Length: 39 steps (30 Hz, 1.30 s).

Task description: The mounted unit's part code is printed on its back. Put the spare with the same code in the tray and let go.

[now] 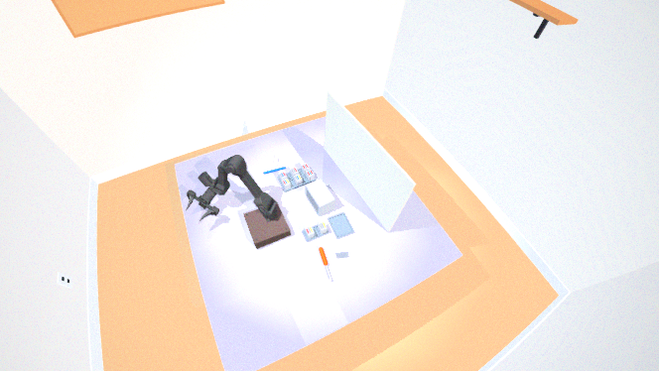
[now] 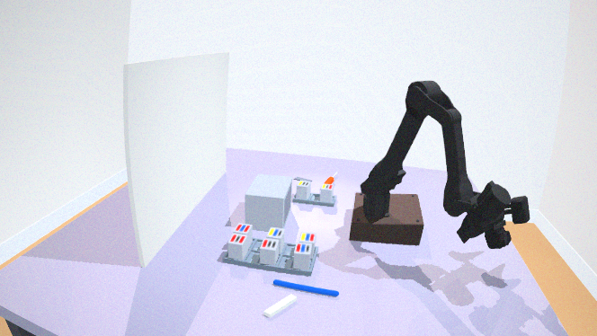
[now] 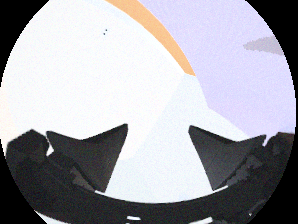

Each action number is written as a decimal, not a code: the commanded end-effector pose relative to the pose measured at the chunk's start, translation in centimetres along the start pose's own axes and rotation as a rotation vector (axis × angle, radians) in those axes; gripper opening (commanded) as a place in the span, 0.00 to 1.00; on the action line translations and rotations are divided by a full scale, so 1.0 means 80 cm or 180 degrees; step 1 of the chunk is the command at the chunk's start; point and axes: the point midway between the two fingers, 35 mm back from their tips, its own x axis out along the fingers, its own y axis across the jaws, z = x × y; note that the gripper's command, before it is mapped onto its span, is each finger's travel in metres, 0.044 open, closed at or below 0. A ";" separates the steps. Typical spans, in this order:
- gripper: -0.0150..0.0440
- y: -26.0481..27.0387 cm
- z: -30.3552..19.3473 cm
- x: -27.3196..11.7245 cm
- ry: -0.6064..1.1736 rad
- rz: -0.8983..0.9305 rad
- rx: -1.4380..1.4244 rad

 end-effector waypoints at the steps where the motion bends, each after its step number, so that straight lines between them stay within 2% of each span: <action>1: 0.98 0.000 0.000 0.000 0.0000 0.0000 0.0000; 2: 1.00 0.000 0.000 0.000 0.0000 0.0000 0.0000; 8: 1.00 0.004 0.003 -0.004 -0.0050 0.0049 -0.0005; 12: 1.00 0.032 0.027 -0.040 -0.0454 0.0418 -0.0042; 18: 1.00 0.081 0.059 -0.128 -0.1179 0.0947 -0.0509; 26: 1.00 0.117 0.082 -0.294 -0.2261 0.1517 -0.0708; 39: 1.00 0.054 0.055 -0.545 -0.3945 0.1917 -0.0388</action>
